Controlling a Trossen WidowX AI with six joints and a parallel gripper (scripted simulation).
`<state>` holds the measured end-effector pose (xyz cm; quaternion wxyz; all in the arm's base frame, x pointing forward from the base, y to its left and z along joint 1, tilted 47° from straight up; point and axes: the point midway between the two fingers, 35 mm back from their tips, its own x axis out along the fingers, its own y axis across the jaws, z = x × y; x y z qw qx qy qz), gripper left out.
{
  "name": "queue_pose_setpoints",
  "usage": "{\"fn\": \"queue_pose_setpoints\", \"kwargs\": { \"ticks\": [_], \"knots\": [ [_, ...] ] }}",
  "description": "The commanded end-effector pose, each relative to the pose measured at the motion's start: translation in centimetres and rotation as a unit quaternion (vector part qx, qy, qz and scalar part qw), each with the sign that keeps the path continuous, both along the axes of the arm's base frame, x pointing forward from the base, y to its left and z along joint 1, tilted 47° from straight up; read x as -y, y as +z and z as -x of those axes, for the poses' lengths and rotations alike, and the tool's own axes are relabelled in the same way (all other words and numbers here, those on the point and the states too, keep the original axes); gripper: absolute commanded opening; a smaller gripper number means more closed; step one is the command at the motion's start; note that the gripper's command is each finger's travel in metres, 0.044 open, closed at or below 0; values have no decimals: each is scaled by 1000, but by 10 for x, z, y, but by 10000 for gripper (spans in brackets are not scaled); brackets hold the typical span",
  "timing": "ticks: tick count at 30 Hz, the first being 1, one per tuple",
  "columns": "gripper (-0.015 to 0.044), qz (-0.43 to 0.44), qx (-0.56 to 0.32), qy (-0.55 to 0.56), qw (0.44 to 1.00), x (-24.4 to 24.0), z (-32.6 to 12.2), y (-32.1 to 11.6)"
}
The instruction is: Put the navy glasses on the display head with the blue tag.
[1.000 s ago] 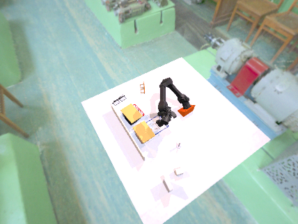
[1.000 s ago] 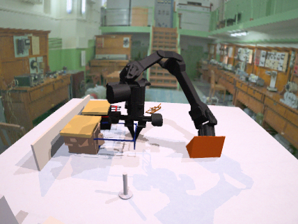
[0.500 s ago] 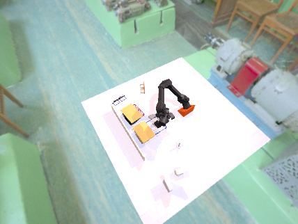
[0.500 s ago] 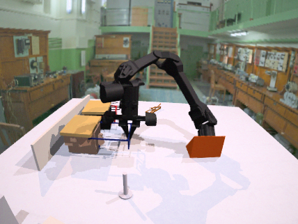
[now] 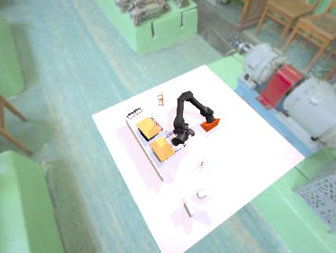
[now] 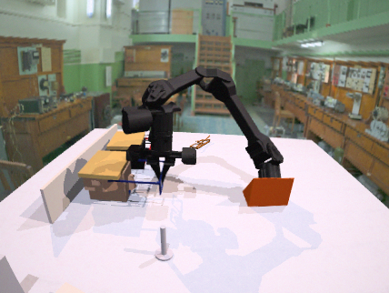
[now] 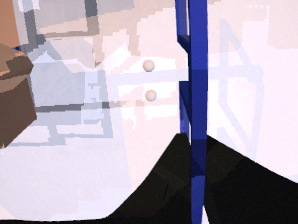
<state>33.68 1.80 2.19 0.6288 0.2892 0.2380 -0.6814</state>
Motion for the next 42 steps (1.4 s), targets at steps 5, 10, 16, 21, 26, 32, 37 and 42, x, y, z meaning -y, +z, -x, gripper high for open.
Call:
{"fn": "queue_pose_setpoints", "kwargs": {
  "ticks": [5,10,16,21,26,32,37,42],
  "knots": [
    [0,2,2,2,1000,2,-13,2],
    [0,2,2,2,1000,2,-20,3],
    [0,2,2,2,1000,3,-29,3],
    [0,2,3,2,1000,4,-36,3],
    [0,2,3,2,1000,5,-43,4],
    [0,2,3,2,1000,6,-52,4],
    [0,2,3,2,1000,7,-58,4],
    [0,2,3,2,1000,8,-65,4]
  ]
}}
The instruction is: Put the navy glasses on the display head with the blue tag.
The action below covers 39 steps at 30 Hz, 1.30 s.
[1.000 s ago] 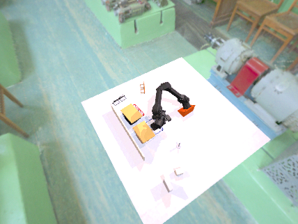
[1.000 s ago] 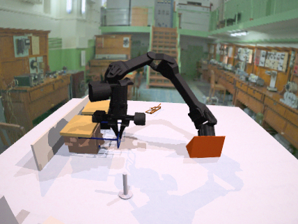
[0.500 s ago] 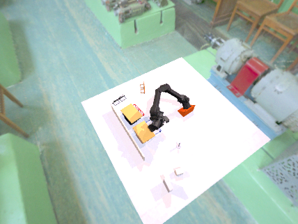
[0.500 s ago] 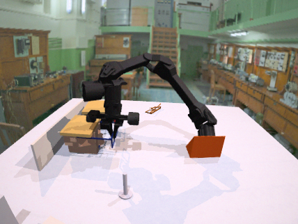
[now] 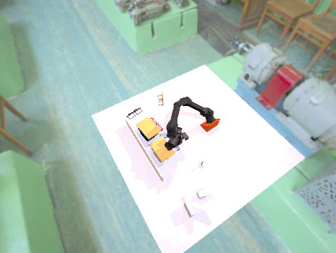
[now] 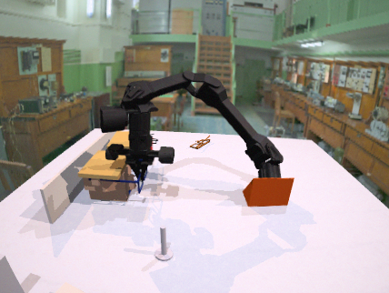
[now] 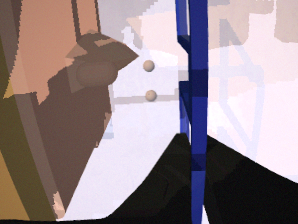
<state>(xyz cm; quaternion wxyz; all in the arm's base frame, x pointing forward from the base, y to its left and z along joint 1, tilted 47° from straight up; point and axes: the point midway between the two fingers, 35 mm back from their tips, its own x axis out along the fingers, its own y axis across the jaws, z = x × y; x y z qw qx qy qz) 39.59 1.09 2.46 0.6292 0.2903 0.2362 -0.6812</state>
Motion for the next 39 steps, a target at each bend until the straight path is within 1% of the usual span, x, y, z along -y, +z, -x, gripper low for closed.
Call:
{"fn": "queue_pose_setpoints", "kwargs": {
  "ticks": [1,13,39],
  "knots": [
    [0,2,1,2,1000,1,-7,1],
    [0,2,1,2,1000,3,-17,1],
    [0,2,1,2,1000,4,-18,0]
  ]
}}
